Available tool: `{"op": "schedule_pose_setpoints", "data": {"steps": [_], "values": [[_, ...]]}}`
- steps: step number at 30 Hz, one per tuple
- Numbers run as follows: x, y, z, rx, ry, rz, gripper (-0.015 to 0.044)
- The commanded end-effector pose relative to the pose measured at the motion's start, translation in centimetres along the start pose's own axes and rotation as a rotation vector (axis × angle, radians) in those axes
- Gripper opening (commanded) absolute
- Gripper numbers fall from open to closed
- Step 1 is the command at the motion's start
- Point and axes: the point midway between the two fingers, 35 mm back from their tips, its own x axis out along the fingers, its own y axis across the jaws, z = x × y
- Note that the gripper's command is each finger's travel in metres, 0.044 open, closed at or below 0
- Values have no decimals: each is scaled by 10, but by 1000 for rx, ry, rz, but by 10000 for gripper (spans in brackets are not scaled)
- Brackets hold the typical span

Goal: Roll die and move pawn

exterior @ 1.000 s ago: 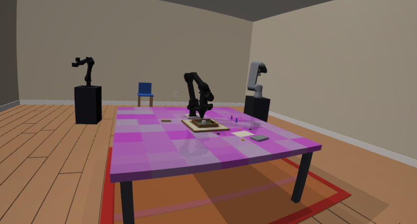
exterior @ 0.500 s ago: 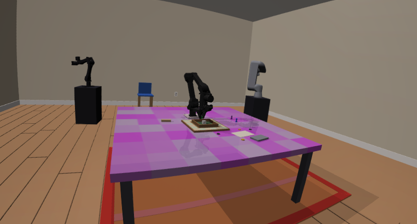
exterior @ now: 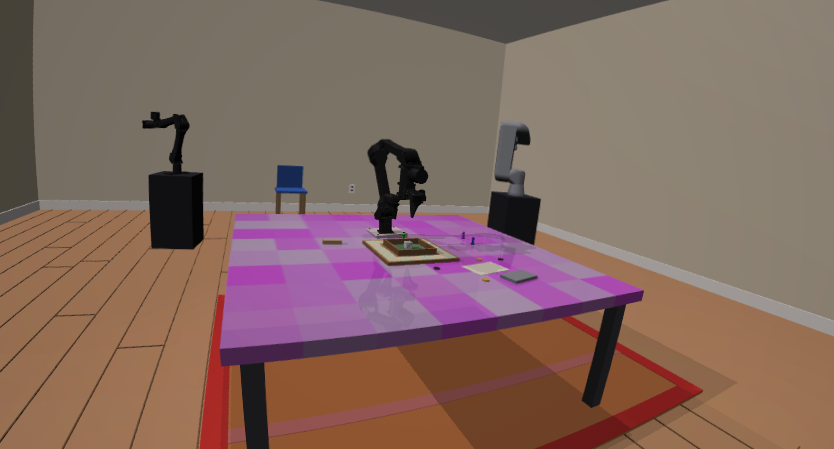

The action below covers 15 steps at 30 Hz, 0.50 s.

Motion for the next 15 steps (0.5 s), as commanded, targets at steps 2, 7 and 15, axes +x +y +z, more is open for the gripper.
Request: {"op": "schedule_pose_setpoints", "data": {"steps": [2,7,15], "values": [[-43,-13,-2,294,-9,-7,440],[-36,-11,1,233,-22,-3,440],[-36,-11,1,233,-22,-3,440]]}}
